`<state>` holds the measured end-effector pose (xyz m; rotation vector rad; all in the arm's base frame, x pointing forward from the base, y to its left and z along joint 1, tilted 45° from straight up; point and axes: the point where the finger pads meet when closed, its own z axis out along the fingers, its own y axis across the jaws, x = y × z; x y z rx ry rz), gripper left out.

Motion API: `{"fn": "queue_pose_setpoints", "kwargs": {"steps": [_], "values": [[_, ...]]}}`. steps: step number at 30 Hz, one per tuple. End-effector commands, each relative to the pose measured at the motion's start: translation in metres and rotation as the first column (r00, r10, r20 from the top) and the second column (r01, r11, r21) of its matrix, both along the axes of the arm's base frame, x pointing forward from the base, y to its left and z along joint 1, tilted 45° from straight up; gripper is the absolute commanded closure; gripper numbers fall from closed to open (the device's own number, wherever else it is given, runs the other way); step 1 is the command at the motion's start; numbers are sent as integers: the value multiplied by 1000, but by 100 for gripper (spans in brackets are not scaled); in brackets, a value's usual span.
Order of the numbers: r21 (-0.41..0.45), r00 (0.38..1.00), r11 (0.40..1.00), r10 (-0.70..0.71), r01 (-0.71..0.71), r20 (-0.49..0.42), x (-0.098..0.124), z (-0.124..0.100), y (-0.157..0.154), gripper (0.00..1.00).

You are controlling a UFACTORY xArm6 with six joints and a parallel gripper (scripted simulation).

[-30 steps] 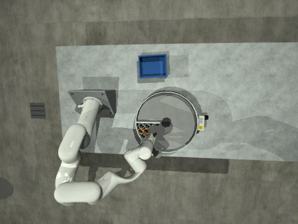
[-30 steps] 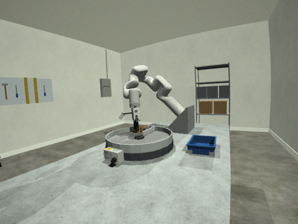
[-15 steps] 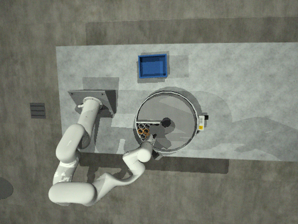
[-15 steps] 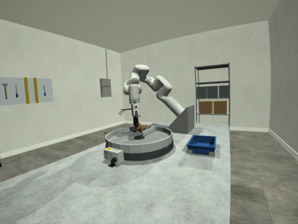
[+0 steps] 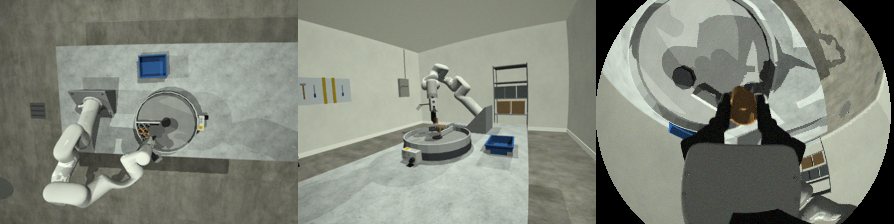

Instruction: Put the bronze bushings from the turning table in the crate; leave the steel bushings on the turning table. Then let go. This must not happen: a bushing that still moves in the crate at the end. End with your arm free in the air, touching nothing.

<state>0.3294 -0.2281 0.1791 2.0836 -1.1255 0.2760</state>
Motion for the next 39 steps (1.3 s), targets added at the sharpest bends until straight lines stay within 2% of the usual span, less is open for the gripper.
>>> {"fn": "queue_pose_setpoints", "kwargs": {"steps": [1, 12, 18, 24, 26, 39], "values": [[-1, 1000, 1000, 1, -1, 3, 1, 2, 1, 100], [-1, 1000, 1000, 1, -1, 3, 2, 1, 2, 100], [-1, 1000, 1000, 1, -1, 3, 4, -8, 11, 100], [-1, 1000, 1000, 1, -1, 3, 10, -31, 32, 100], [-1, 1000, 1000, 1, -1, 3, 10, -31, 32, 100], [-1, 1000, 1000, 1, -1, 3, 27, -97, 96, 100]]}}
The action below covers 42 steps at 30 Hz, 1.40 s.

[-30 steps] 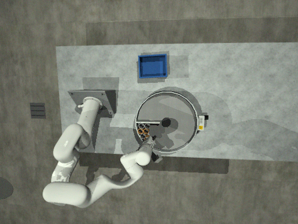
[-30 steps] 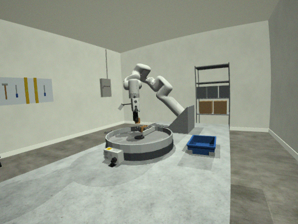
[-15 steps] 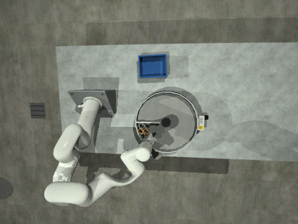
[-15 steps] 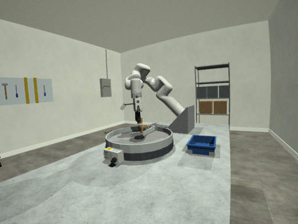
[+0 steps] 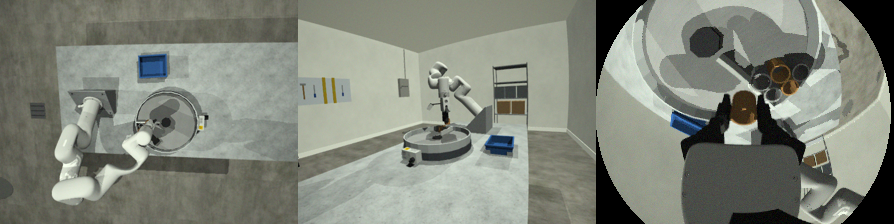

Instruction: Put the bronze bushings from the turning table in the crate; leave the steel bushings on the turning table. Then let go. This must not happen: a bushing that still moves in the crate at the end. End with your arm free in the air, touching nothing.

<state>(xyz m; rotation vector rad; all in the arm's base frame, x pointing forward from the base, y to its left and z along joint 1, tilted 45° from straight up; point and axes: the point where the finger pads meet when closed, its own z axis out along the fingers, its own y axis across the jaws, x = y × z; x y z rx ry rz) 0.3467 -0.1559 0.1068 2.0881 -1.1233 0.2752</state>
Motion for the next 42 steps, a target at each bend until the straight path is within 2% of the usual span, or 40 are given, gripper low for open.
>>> {"fn": "queue_pose_setpoints", "kwargs": {"steps": [1, 4, 6, 19, 21, 23, 36, 38, 42], "values": [[-4, 1000, 1000, -2, 2, 3, 11, -29, 28, 100], [-4, 1000, 1000, -2, 2, 3, 13, -34, 32, 100], [-4, 1000, 1000, -2, 2, 3, 17, -51, 49, 100], [-4, 1000, 1000, -2, 2, 3, 32, -109, 104, 100], [-4, 1000, 1000, -2, 2, 3, 32, -109, 104, 100], [-4, 1000, 1000, -2, 2, 3, 37, -126, 120, 100], [-4, 1000, 1000, -2, 2, 3, 52, -183, 175, 100], [-4, 1000, 1000, -2, 2, 3, 52, -183, 175, 100], [-4, 1000, 1000, -2, 2, 3, 59, -208, 198, 100]]}}
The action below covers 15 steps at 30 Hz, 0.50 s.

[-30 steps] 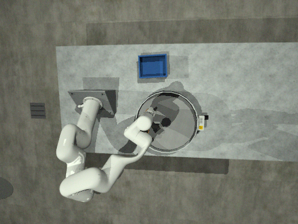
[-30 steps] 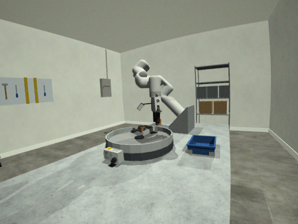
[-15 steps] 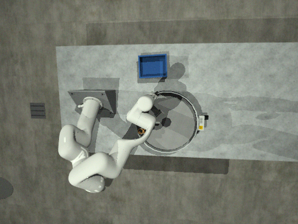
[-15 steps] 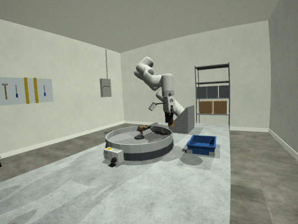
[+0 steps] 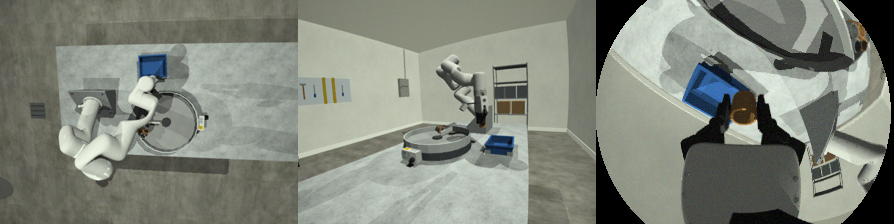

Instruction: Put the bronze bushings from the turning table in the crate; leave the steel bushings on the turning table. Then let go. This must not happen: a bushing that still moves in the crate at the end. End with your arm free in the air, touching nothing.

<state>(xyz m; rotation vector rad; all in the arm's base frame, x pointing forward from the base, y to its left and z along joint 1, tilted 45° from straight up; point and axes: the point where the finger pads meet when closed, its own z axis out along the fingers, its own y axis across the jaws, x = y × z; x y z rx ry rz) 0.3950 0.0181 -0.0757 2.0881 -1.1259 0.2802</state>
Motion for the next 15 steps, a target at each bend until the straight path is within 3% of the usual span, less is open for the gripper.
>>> {"fn": "queue_pose_setpoints", "kwargs": {"steps": [1, 9, 15], "values": [[-4, 1000, 1000, -2, 2, -1, 11, -29, 28, 100], [-4, 1000, 1000, -2, 2, -1, 20, -62, 60, 100], [-4, 1000, 1000, -2, 2, -1, 22, -71, 68, 100]]}}
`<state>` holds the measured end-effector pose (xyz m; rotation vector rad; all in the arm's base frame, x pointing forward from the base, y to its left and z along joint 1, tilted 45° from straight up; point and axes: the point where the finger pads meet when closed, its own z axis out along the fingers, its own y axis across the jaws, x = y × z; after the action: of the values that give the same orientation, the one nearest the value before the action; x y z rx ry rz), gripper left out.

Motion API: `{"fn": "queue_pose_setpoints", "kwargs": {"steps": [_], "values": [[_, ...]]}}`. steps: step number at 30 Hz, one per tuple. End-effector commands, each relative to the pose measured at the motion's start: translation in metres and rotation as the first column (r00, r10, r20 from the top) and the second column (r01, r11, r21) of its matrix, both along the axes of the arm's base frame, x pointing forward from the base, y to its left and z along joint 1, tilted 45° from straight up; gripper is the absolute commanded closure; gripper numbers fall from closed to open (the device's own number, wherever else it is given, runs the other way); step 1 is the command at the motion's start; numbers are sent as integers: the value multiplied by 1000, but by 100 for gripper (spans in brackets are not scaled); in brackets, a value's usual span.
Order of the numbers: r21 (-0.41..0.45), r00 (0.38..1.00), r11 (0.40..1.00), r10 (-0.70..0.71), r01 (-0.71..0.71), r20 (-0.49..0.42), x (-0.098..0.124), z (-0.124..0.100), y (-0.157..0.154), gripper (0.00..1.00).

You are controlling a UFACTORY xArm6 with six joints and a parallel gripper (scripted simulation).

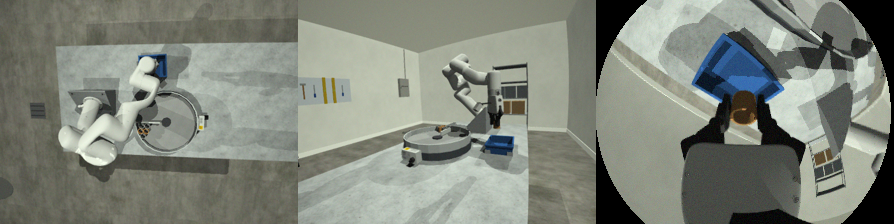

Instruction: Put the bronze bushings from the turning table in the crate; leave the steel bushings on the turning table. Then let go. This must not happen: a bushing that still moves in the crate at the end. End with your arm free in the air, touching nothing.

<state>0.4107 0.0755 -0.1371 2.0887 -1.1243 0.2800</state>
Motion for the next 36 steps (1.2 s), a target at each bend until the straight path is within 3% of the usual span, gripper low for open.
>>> {"fn": "queue_pose_setpoints", "kwargs": {"steps": [1, 25, 36], "values": [[-3, 1000, 1000, -3, 3, 0, 7, -11, 12, 100], [-3, 1000, 1000, -3, 3, 0, 8, -17, 16, 100], [-3, 1000, 1000, -3, 3, 0, 2, -49, -14, 100]]}}
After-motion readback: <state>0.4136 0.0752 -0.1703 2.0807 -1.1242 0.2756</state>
